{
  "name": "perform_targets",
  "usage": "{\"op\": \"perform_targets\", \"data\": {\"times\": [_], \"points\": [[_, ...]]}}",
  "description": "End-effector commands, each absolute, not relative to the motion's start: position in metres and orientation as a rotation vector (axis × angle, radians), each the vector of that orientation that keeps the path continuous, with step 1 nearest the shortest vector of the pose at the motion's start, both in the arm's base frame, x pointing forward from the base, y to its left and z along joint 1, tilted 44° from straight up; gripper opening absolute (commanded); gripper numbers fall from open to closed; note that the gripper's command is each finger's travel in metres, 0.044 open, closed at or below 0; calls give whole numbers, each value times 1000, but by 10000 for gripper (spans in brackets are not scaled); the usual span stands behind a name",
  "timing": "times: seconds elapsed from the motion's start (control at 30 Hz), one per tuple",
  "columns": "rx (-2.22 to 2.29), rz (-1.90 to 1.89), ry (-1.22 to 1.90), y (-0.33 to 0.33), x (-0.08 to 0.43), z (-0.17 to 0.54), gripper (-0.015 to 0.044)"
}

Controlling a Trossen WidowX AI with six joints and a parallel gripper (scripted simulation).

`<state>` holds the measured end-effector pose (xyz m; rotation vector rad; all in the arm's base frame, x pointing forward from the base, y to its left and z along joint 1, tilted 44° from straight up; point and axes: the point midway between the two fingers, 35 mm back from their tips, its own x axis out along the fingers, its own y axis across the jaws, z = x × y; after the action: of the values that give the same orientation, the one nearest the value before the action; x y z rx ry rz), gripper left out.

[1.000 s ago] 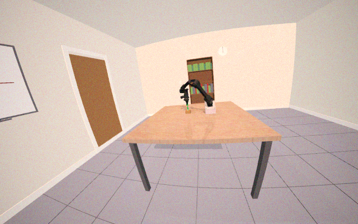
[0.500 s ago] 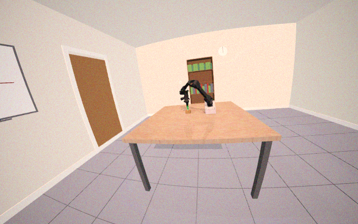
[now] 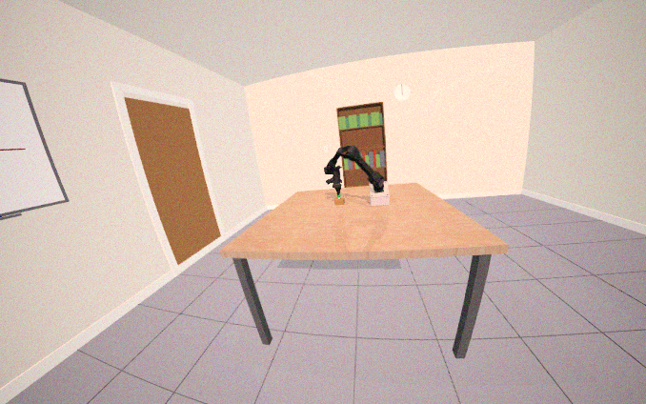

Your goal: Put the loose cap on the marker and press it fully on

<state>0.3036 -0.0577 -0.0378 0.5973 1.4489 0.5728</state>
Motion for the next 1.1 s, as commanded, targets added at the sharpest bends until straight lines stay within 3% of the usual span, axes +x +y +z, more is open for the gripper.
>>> {"op": "perform_targets", "data": {"times": [0.0, 0.33, 0.9, 1.07], "points": [[608, 569, 1450, -56, 302, -40, 0], [608, 569, 1450, -56, 302, -40, 0], [600, 572, 1449, -56, 303, -40, 440], [599, 569, 1450, -72, 303, -25, 440]]}}
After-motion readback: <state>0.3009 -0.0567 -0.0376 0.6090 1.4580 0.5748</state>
